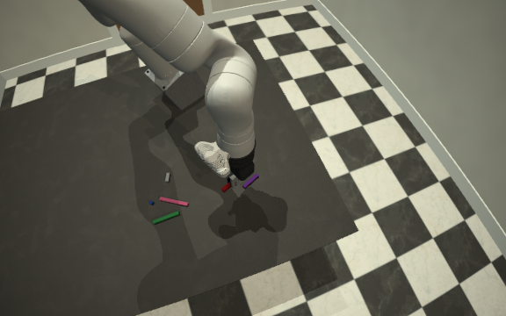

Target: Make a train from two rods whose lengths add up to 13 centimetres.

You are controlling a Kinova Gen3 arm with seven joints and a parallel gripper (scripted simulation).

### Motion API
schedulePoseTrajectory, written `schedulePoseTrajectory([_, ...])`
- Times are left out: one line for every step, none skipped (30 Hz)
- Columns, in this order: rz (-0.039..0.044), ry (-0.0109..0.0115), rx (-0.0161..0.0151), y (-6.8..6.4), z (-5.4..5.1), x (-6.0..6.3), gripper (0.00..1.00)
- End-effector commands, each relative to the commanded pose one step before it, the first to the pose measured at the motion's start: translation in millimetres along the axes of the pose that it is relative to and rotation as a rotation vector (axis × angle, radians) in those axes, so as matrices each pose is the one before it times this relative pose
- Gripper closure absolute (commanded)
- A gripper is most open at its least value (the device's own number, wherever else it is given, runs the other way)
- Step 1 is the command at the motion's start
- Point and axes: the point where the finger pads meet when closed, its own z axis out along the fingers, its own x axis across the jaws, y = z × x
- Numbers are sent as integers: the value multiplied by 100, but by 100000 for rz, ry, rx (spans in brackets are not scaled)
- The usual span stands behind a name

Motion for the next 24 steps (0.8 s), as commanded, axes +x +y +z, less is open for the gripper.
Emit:
schedulePoseTrajectory([-12, -174, -10, 15, -68, -63, 76])
schedulePoseTrajectory([0, 0, 0, 0, 0, 0, 76])
schedulePoseTrajectory([0, 0, 0, 0, 0, 0, 76])
schedulePoseTrajectory([0, 0, 0, 0, 0, 0, 76])
schedulePoseTrajectory([0, 0, 0, 0, 2, 0, 76])
schedulePoseTrajectory([-1, 1, 0, 0, 12, 0, 76])
schedulePoseTrajectory([-2, 2, 1, 0, 32, 0, 76])
schedulePoseTrajectory([-4, 3, 1, 0, 58, -1, 76])
schedulePoseTrajectory([-7, 5, 1, -1, 90, -1, 76])
schedulePoseTrajectory([-10, 7, 2, -1, 126, -1, 76])
schedulePoseTrajectory([-15, 10, 1, -1, 165, -1, 76])
schedulePoseTrajectory([1, -1, 1, -1, 200, -3, 76])
schedulePoseTrajectory([-1, 0, -1, -1, 239, -2, 76])
schedulePoseTrajectory([0, 0, 0, 0, 0, 0, 76])
schedulePoseTrajectory([0, 0, 0, 0, 0, 0, 76])
schedulePoseTrajectory([1, 0, 1, -2, 276, -3, 76])
schedulePoseTrajectory([-1, 0, -1, -1, 312, -3, 76])
schedulePoseTrajectory([0, 0, 0, -2, 345, -4, 76])
schedulePoseTrajectory([0, 0, 0, -2, 374, -4, 76])
schedulePoseTrajectory([0, 0, 0, -2, 400, -4, 76])
schedulePoseTrajectory([0, 0, 0, -2, 420, -4, 76])
schedulePoseTrajectory([0, 0, 0, -2, 436, -4, 76])
schedulePoseTrajectory([0, 0, 0, -2, 447, -4, 76])
schedulePoseTrajectory([0, 0, 0, -2, 452, -4, 76])
